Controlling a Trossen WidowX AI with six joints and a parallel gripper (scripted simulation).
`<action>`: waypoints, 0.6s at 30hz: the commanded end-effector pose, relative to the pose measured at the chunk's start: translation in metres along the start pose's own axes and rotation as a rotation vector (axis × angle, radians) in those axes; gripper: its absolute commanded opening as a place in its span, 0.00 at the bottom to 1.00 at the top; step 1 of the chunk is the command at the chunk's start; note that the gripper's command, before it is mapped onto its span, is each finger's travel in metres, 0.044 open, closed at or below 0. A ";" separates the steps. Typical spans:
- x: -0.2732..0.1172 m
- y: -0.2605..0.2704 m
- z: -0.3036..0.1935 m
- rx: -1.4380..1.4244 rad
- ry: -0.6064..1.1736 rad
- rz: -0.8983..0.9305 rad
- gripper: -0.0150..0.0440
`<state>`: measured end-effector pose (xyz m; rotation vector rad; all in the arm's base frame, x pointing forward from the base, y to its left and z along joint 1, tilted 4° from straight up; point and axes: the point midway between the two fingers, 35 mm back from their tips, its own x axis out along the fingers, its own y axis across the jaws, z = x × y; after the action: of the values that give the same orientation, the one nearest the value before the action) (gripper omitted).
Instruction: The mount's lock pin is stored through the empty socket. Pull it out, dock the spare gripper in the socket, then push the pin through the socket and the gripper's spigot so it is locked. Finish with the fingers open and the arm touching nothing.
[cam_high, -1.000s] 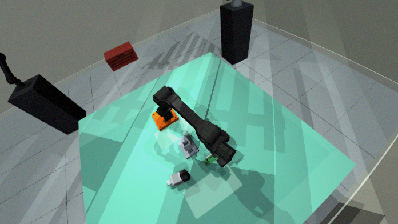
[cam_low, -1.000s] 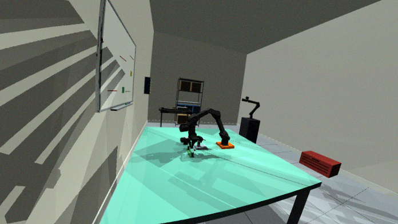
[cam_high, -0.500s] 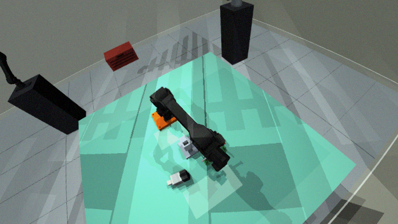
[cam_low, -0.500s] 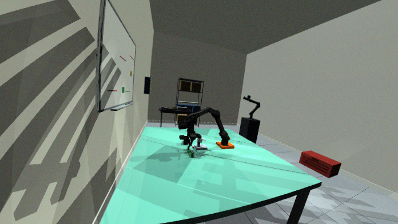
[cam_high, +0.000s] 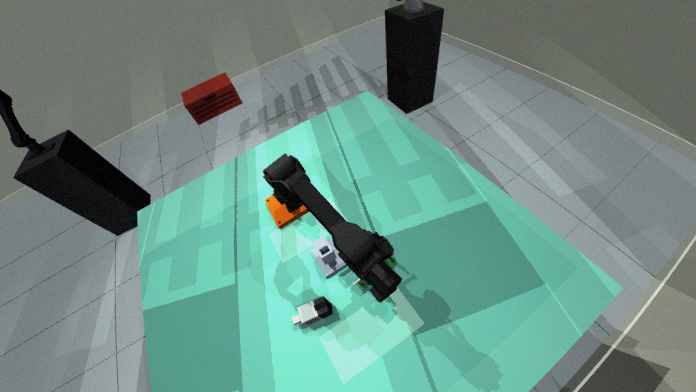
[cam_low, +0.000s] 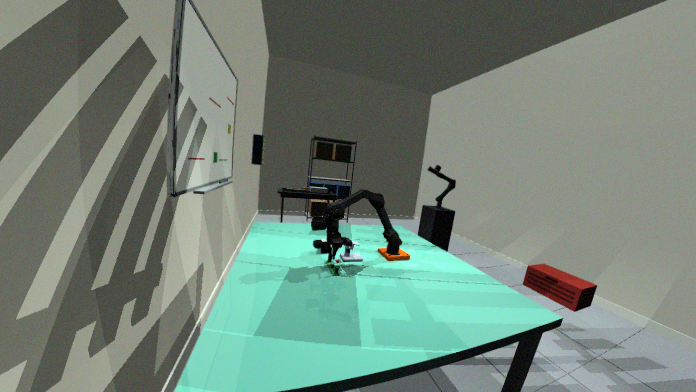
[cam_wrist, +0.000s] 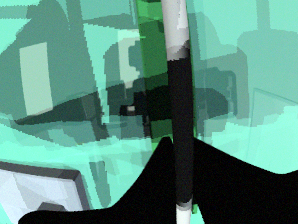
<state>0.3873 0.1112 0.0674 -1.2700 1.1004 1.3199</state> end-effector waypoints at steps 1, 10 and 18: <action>0.007 -0.001 -0.001 -0.003 0.000 -0.002 0.25; 0.017 -0.002 -0.002 -0.003 0.000 0.001 0.25; 0.019 -0.001 -0.002 -0.003 0.001 0.004 0.25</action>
<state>0.3880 0.1108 0.0533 -1.2698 1.1012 1.3206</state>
